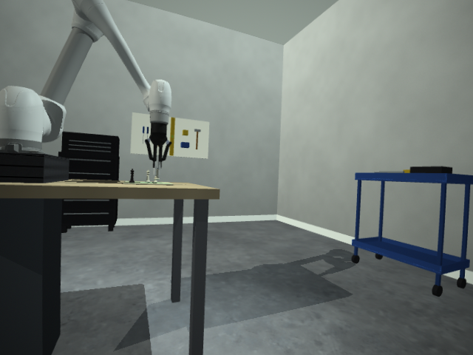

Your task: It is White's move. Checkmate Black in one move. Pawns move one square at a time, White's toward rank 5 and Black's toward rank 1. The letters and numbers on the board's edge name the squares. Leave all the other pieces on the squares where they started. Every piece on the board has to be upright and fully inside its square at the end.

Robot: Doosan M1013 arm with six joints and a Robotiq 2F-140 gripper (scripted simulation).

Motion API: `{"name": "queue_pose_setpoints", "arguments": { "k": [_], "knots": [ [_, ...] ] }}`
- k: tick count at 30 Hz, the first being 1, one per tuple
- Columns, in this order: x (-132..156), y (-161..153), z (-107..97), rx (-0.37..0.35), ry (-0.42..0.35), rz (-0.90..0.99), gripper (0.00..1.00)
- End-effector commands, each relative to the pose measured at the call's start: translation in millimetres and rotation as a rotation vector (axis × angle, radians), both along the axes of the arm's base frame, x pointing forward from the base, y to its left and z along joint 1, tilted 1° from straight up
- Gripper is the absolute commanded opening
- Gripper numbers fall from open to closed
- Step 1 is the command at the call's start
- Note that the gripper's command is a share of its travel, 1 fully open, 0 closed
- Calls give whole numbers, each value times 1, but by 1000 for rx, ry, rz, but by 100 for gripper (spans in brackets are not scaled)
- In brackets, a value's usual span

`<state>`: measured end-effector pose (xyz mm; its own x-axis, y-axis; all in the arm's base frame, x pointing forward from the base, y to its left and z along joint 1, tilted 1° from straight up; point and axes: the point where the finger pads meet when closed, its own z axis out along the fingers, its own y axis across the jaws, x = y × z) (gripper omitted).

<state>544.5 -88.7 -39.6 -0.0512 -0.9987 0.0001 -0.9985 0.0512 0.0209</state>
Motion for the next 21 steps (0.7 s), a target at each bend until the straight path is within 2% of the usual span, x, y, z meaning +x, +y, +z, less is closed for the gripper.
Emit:
{"name": "queue_pose_setpoints", "arguments": {
  "k": [1,5,7,12,21],
  "knots": [
    [0,0,22,0,0,0,0],
    [1,0,52,0,0,0,0],
    [1,0,52,0,0,0,0],
    [2,0,78,0,0,0,0],
    [2,0,82,0,0,0,0]
  ]
}}
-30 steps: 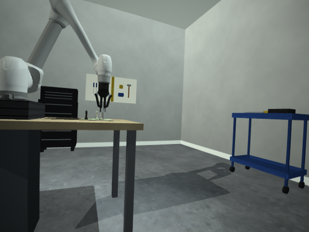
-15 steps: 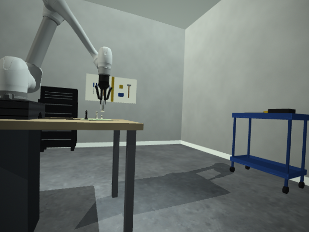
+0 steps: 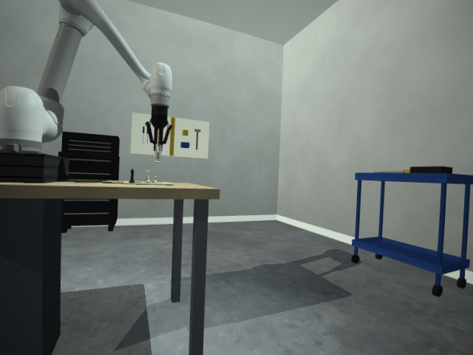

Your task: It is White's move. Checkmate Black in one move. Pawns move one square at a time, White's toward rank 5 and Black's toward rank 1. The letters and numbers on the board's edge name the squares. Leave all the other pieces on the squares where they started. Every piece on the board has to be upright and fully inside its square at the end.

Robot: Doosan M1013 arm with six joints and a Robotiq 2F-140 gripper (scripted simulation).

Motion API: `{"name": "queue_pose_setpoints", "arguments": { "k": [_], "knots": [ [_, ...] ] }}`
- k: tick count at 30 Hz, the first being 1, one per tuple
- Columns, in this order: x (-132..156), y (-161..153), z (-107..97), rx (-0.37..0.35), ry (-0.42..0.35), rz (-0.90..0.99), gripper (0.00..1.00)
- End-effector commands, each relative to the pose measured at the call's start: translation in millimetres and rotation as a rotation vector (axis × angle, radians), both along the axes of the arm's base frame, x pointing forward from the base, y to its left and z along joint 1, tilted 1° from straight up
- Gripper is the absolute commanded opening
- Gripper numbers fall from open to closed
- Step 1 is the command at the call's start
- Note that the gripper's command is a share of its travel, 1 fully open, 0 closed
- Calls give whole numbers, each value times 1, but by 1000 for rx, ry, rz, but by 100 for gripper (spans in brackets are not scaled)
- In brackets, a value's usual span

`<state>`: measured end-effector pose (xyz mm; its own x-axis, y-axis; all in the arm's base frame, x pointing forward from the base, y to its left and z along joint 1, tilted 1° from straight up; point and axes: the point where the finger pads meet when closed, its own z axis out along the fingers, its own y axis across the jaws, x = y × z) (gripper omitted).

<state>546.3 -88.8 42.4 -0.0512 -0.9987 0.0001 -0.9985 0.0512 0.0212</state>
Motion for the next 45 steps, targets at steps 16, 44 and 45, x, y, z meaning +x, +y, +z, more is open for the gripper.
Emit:
{"name": "queue_pose_setpoints", "arguments": {
  "k": [16,44,45],
  "knots": [
    [-74,13,2,14,-1,660,0],
    [-75,13,-39,14,-1,660,0],
    [-75,13,-44,14,-1,660,0]
  ]
}}
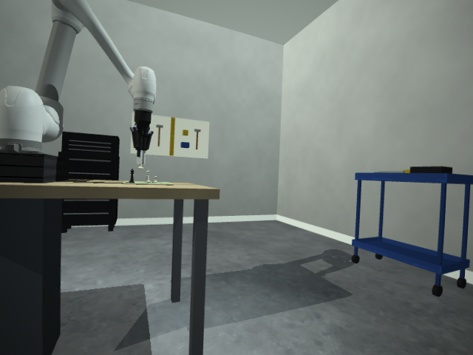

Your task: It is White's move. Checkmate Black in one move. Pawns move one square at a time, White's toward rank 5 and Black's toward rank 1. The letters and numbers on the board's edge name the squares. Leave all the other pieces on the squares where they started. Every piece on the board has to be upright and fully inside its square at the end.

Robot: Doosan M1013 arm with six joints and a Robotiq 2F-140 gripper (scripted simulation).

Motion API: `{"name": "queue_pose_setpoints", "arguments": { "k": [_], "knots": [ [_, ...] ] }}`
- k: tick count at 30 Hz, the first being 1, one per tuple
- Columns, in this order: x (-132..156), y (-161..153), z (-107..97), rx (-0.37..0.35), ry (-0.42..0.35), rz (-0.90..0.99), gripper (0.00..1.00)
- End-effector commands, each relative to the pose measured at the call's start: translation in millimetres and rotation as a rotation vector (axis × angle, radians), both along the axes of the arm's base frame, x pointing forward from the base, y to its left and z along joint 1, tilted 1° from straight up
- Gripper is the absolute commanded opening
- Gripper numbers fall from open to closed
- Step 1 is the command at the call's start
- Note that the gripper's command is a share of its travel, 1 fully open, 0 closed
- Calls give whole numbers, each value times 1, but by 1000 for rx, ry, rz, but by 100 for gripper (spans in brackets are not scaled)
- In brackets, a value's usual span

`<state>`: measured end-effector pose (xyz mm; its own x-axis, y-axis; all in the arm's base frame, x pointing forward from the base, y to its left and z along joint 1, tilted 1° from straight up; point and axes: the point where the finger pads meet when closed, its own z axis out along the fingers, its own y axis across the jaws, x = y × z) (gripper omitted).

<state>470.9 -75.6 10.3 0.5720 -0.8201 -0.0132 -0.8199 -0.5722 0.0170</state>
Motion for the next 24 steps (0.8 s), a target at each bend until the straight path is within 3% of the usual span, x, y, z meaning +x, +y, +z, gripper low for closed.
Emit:
{"name": "queue_pose_setpoints", "arguments": {
  "k": [1,7,14,24],
  "knots": [
    [0,0,-17,0,0,0,0],
    [-1,0,-43,0,0,0,0],
    [-1,0,-57,0,0,0,0],
    [-1,0,-62,0,0,0,0]
  ]
}}
